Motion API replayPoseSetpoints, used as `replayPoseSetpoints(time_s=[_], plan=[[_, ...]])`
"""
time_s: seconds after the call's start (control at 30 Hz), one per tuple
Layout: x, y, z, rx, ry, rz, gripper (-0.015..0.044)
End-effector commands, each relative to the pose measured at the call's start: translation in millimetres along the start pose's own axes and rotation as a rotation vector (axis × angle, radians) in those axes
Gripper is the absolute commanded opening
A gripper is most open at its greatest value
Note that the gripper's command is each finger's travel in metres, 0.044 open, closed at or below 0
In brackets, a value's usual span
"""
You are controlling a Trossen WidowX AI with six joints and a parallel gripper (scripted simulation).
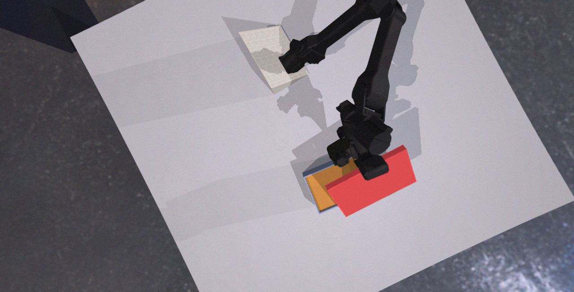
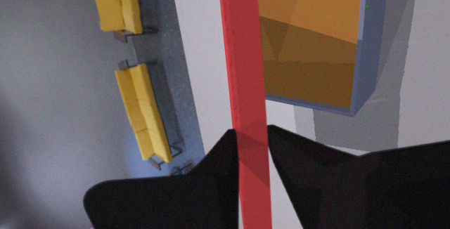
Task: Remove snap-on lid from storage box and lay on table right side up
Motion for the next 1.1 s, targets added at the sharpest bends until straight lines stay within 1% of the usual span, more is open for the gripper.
replayPoseSetpoints(time_s=[0.0, 1.07], plan=[[3.0, -8.3, -2.8, -0.010, 0.007, -0.001, 0.0000], [15.9, -70.9, -6.5, -0.008, 0.007, 0.001, 0.0000]])
Point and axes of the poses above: the point midway between the two fingers, 35 mm back from their tips, its own z axis out along the fingers, its own x axis across the jaws, y = z × x, the point moved 4 cm from there along -z, back along the fingers, and after that the axes turned 15 degrees about -z, right-handed, at the moved point
